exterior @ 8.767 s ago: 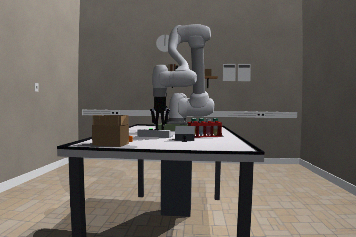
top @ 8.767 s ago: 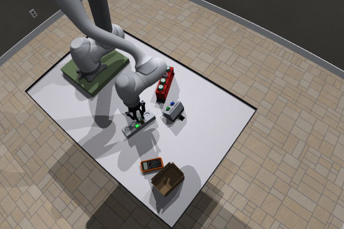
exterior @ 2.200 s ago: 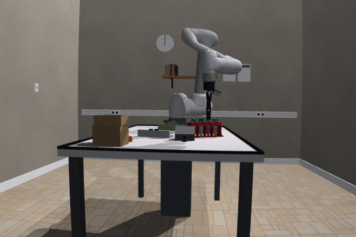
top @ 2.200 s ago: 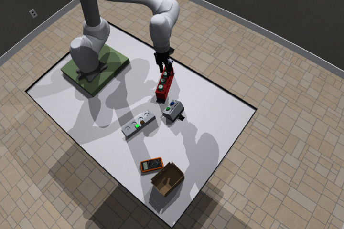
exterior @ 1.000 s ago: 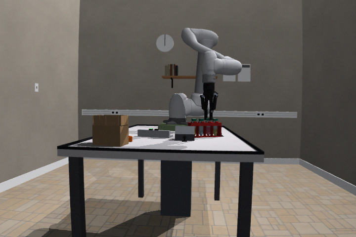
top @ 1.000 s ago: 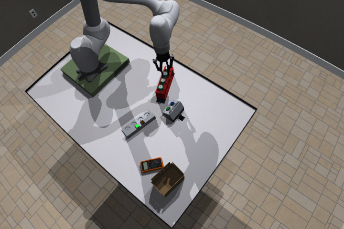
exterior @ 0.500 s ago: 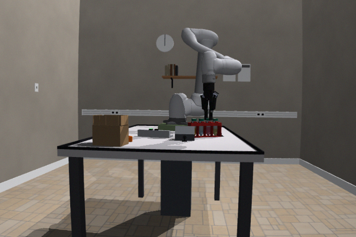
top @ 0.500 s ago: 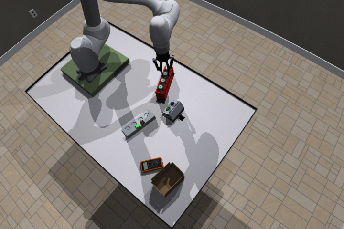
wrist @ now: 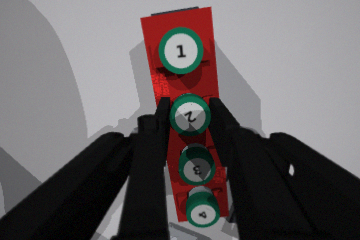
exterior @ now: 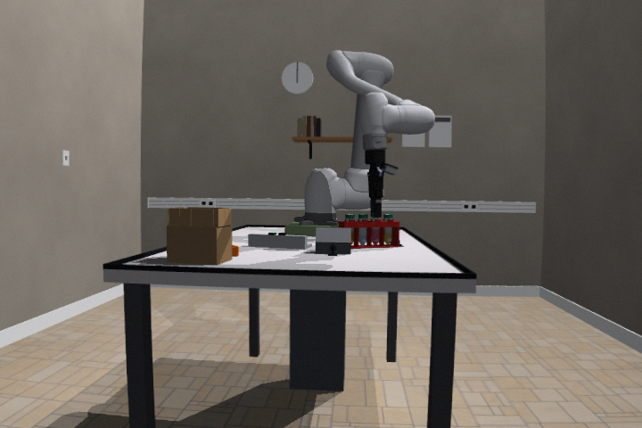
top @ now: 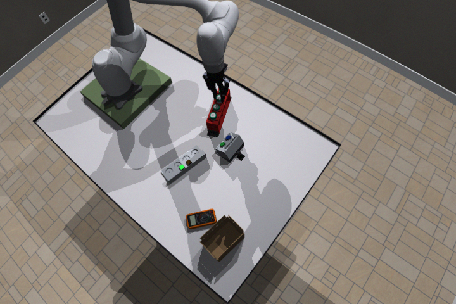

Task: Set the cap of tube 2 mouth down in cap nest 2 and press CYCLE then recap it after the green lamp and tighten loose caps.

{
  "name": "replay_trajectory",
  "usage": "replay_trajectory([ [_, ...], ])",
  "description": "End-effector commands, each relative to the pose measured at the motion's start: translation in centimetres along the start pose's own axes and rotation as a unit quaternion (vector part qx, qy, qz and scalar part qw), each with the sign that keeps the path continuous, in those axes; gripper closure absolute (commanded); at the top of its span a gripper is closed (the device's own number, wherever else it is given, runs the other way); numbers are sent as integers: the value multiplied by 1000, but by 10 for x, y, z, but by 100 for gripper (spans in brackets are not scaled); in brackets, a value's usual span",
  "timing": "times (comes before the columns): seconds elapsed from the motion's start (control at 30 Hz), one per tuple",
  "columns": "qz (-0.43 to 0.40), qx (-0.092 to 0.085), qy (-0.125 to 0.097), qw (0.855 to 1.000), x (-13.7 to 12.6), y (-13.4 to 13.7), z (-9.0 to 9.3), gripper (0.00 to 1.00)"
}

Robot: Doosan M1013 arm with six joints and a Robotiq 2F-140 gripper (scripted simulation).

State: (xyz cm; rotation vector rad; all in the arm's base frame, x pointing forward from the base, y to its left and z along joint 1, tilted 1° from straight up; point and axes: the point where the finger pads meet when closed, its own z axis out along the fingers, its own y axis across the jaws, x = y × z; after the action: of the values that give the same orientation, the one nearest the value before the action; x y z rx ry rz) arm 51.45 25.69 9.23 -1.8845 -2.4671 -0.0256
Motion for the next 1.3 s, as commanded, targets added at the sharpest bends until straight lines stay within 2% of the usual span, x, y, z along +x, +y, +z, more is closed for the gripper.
replay_trajectory([
  [0.0,95,-2,-14,995,0,0,-1,70],
  [0.1,179,-3,-14,984,0,0,-1,70],
  [0.13,185,-3,-14,983,0,0,-1,70],
  [0.37,185,-3,-14,983,0,0,-1,70],
  [0.4,185,-3,-14,983,0,0,0,59],
  [0.8,185,-3,-14,983,0,0,0,59],
  [1.0,66,-2,-15,998,0,0,0,59],
  [1.07,26,-1,-15,1000,0,0,0,59],
  [1.13,26,-1,-15,1000,0,0,0,59],
  [1.27,-54,0,-15,998,0,0,0,59],
])
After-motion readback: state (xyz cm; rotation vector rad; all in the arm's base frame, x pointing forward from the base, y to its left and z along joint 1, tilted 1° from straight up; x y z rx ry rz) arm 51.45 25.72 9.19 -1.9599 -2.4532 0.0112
